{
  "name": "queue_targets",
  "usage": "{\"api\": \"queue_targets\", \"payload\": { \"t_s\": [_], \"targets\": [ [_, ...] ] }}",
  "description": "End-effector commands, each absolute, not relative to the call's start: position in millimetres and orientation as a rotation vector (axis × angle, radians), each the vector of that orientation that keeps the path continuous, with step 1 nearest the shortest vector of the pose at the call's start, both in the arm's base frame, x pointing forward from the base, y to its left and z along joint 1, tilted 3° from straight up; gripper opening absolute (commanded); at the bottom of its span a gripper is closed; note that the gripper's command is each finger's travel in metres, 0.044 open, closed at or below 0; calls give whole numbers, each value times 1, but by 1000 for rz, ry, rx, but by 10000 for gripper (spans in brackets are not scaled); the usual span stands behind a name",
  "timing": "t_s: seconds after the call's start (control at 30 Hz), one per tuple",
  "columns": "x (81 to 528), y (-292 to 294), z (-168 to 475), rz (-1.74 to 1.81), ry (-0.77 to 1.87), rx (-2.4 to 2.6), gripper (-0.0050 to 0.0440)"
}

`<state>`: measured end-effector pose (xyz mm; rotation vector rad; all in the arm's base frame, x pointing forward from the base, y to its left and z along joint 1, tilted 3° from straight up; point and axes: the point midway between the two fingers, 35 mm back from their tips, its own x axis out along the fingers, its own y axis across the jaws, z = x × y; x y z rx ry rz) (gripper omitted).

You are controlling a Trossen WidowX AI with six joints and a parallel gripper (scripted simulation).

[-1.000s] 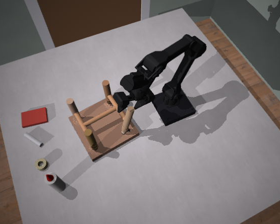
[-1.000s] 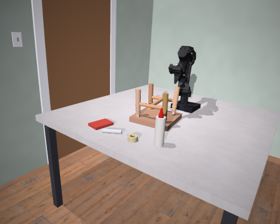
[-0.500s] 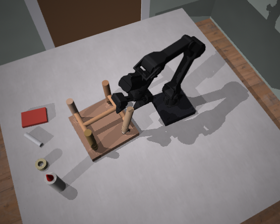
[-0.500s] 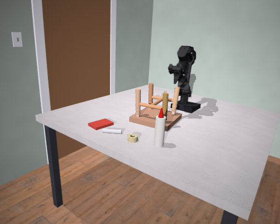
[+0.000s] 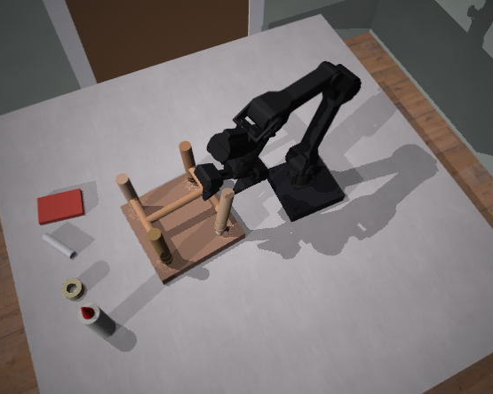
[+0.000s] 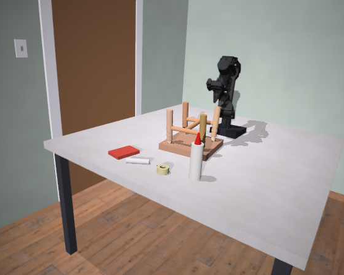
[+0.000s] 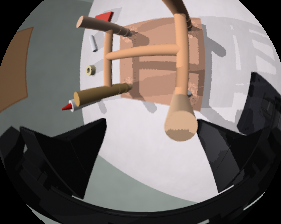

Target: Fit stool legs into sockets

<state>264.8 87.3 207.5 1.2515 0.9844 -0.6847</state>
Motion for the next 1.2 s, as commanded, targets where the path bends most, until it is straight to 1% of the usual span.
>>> {"api": "queue_targets", "payload": {
  "t_s": [0.0, 1.17],
  "targets": [
    [269, 88, 208, -679, 979, 1248, 440],
    [279, 90, 208, -679, 979, 1248, 440]
  ]
}}
